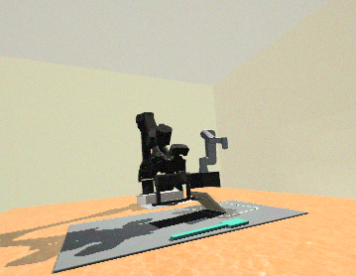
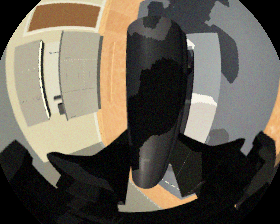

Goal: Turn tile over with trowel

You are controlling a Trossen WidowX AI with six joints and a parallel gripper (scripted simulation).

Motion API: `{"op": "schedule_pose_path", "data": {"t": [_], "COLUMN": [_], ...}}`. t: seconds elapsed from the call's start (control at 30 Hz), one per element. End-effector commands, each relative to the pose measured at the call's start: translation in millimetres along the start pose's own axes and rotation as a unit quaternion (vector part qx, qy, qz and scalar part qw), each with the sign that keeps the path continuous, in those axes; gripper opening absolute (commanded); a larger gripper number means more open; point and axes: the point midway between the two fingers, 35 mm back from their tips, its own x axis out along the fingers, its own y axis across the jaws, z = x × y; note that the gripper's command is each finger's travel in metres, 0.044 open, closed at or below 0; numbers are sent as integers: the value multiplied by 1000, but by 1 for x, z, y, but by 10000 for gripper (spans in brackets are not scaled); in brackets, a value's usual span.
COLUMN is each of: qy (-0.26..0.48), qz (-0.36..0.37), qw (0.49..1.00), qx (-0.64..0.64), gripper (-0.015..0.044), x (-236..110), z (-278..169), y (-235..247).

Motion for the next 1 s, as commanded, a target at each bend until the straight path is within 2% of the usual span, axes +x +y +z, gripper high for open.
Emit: {"op": "schedule_pose_path", "data": {"t": [0.0, 0.97], "qy": [0, 2], "qz": [12, 12], "qw": [1000, 1000], "qx": [0, 2], "gripper": [0, 0], "x": [-5, -5], "z": [-7, -59], "y": [11, 11]}}
